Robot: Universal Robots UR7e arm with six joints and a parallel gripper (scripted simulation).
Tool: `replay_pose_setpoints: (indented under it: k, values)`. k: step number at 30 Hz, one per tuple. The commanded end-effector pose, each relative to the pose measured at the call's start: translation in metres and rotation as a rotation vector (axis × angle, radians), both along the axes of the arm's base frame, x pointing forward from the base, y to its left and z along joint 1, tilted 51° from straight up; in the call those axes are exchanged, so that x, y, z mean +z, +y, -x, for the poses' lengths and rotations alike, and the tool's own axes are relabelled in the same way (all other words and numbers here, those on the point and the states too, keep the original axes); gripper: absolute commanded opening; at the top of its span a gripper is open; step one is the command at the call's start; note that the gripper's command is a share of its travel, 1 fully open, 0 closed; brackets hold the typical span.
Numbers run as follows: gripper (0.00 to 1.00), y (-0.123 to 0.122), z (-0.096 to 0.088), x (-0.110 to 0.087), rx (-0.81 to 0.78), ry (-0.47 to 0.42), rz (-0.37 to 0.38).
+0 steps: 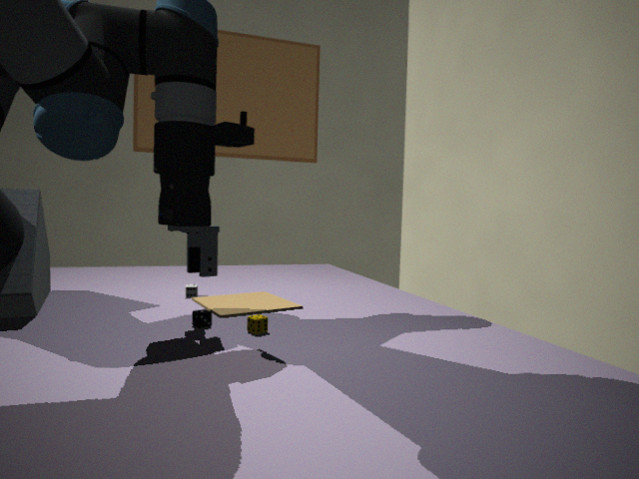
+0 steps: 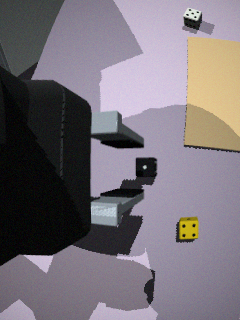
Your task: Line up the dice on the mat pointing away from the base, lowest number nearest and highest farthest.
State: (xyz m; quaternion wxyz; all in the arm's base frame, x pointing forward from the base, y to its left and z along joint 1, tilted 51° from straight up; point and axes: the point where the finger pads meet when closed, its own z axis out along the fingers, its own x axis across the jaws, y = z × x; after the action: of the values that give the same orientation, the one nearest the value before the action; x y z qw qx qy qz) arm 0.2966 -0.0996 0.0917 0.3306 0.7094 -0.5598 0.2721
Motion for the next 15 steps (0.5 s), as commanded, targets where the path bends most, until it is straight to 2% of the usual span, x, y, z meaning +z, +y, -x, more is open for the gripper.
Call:
replay_pose_setpoints:
  k: [1, 15]
  values:
    - [0.7, -0.004, 0.0, -0.004, 0.0, 0.0, 0.0]
    - [0.7, -0.018, -0.001, -0.016, 0.0, 0.0, 0.0]
